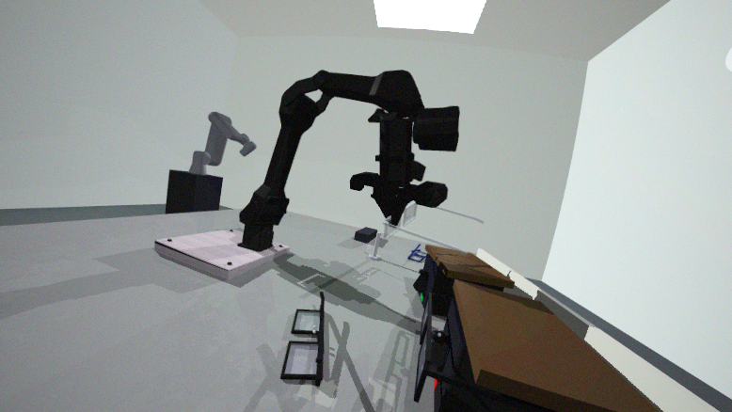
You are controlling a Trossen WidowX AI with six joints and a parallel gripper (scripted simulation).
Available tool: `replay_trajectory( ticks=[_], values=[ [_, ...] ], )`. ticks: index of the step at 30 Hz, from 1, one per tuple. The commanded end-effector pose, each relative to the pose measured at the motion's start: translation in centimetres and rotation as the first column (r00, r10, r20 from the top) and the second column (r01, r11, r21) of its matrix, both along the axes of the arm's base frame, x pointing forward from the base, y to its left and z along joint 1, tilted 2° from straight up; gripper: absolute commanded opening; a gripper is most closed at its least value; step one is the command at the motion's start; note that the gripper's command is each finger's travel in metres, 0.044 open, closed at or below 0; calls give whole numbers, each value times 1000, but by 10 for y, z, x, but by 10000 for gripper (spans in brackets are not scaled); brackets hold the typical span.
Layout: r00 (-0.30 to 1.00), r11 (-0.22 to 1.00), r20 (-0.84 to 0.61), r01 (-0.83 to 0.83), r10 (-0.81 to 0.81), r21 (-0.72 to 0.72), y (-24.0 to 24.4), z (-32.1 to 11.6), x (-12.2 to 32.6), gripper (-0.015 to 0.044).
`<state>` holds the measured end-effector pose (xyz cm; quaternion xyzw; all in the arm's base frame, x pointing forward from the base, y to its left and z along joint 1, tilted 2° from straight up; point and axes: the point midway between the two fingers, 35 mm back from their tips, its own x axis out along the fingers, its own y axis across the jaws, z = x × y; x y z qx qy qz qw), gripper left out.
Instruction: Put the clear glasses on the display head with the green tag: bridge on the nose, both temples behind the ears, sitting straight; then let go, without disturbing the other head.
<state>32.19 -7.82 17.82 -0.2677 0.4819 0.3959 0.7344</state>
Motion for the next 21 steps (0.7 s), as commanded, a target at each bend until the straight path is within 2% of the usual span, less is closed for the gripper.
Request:
replay_trajectory(
  ticks=[1,21],
  values=[
    [996,998,63,-66,67,-17,-16,3,-7,0],
    [872,915,294,-334,391,-225,-91,10,-52,0]
  ],
)
